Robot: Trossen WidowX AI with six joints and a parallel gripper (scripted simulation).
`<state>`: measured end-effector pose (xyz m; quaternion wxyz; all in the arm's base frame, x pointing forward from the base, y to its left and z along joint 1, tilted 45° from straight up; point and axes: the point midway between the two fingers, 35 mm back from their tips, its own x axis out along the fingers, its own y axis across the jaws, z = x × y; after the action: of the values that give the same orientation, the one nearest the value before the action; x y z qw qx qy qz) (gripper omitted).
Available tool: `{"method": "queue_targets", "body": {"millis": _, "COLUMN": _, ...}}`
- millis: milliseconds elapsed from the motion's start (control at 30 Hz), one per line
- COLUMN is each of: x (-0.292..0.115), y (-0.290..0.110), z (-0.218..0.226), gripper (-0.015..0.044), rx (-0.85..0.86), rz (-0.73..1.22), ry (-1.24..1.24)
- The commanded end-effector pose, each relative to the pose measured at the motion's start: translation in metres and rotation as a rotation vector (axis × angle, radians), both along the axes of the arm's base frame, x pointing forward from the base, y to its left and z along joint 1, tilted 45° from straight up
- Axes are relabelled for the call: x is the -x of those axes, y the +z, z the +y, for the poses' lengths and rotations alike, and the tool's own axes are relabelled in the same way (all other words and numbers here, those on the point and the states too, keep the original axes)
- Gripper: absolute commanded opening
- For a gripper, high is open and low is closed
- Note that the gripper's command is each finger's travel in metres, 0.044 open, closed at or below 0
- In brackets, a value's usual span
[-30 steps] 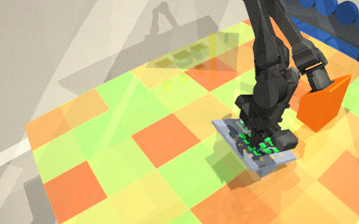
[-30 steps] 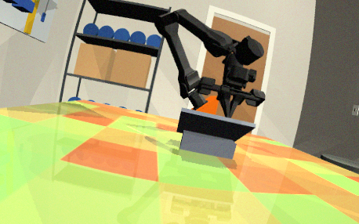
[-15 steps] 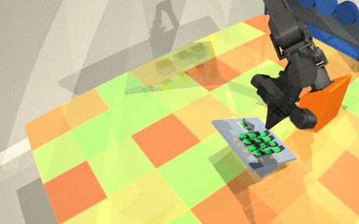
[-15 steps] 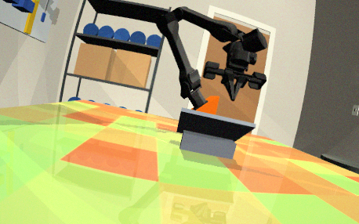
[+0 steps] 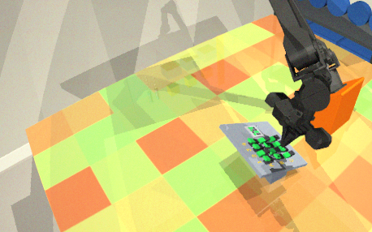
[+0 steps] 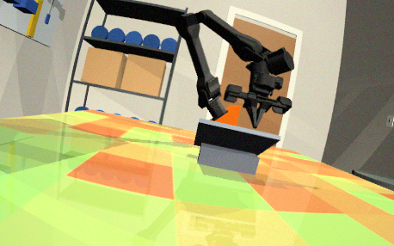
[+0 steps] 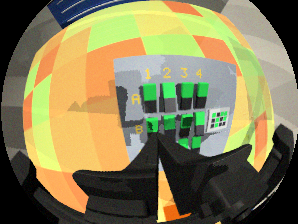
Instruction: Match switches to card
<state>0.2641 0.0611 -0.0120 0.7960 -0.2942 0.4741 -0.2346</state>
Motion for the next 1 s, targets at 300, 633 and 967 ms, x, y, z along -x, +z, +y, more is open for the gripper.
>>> {"method": "queue_targets", "body": {"millis": 300, "x": -0.006, "y": -0.011, "z": -0.010, "gripper": 0.0000, "rx": 0.008, "rz": 0.005, "ry": 0.004}}
{"method": "queue_targets", "body": {"millis": 633, "x": -0.011, "y": -0.017, "z": -0.017, "gripper": 0.0000, "rx": 0.008, "rz": 0.005, "ry": 0.004}}
{"method": "queue_targets", "body": {"millis": 967, "x": -0.011, "y": -0.017, "z": -0.017, "gripper": 0.0000, "rx": 0.008, "rz": 0.005, "ry": 0.004}}
